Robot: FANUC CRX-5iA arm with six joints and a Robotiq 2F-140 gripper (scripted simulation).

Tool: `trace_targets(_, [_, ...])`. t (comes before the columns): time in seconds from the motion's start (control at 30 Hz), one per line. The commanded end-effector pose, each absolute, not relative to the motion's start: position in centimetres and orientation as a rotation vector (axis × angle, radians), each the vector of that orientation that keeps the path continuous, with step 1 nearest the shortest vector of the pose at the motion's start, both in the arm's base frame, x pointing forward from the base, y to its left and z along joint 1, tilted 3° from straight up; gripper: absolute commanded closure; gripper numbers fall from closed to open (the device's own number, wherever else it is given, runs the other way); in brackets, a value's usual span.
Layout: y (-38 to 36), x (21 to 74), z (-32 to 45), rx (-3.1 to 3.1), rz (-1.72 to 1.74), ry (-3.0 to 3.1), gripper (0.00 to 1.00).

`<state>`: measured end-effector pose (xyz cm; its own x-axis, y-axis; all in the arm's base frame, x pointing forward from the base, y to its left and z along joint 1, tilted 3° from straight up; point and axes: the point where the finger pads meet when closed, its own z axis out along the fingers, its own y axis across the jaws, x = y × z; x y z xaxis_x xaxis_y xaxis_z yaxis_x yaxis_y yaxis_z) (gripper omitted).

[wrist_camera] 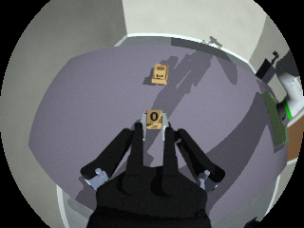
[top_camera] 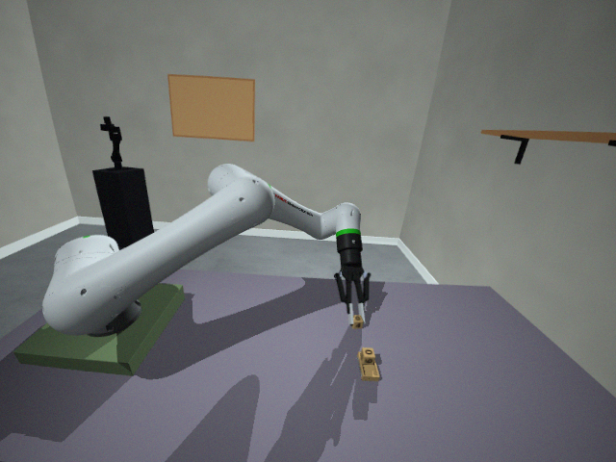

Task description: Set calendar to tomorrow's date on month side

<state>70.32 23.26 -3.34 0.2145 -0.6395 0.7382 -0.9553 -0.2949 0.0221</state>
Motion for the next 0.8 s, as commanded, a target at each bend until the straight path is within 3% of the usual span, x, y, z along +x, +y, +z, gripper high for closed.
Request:
trace_targets(0.0, [23.3, 70.3, -3.3, 2.014, 0.869, -1.471, 0.75])
trace_targets(0.77, [23.5, 70.4, 0.9, 2.014, 0.869, -1.471, 0.75])
